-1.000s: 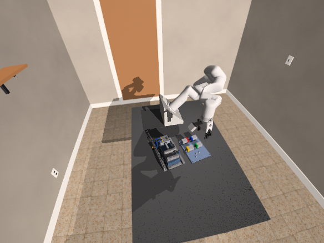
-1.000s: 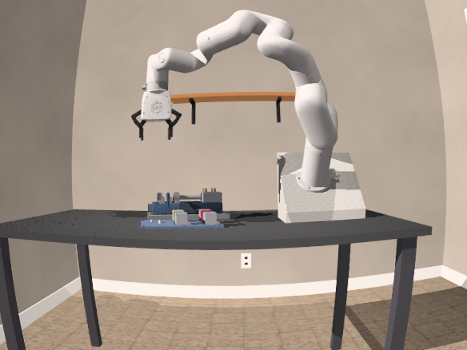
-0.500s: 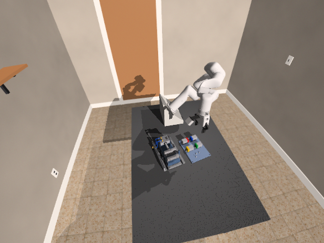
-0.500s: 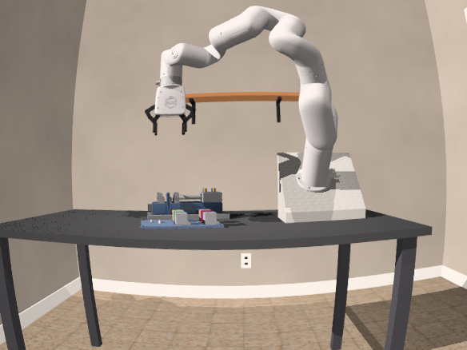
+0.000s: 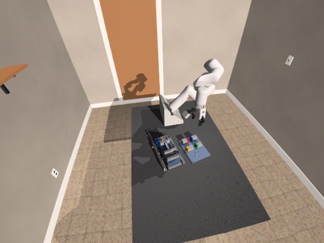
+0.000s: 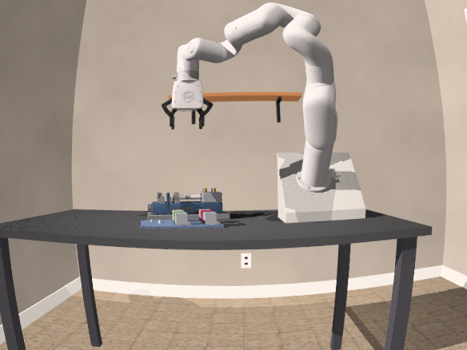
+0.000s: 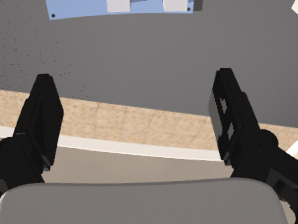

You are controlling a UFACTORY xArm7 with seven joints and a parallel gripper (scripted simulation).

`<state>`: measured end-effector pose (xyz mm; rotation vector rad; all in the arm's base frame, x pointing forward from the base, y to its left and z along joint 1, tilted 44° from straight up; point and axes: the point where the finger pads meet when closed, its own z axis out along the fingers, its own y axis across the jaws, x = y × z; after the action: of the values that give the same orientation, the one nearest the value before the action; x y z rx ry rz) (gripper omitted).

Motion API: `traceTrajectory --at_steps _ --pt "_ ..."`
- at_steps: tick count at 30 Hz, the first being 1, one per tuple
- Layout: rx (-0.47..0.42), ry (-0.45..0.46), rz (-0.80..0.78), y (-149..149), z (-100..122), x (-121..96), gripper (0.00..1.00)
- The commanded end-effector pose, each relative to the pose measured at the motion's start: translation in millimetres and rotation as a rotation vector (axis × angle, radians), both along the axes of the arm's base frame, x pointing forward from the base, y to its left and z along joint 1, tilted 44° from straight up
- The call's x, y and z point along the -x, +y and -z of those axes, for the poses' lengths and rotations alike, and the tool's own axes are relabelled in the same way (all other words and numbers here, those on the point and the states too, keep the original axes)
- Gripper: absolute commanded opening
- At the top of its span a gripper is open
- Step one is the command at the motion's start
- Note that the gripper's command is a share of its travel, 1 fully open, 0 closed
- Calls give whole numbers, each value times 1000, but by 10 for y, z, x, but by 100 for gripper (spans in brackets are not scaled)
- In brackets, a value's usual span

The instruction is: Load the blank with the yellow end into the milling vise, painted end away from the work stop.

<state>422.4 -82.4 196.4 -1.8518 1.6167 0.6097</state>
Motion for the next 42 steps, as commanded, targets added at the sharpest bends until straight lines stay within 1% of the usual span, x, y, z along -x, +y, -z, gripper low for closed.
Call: traceTrajectory --at_steps 1,3,12,19,29,42 --pt "2 -2 1 -11 -9 9 100" --pt "2 -3 1 -18 -14 34 100" --pt "2 -2 1 -78 -49 315 100" --pt "2 -2 1 -78 -49 315 100" --pt "2 -2 0 -57 -37 220 100" --pt "2 -2 0 -50 -33 190 100"
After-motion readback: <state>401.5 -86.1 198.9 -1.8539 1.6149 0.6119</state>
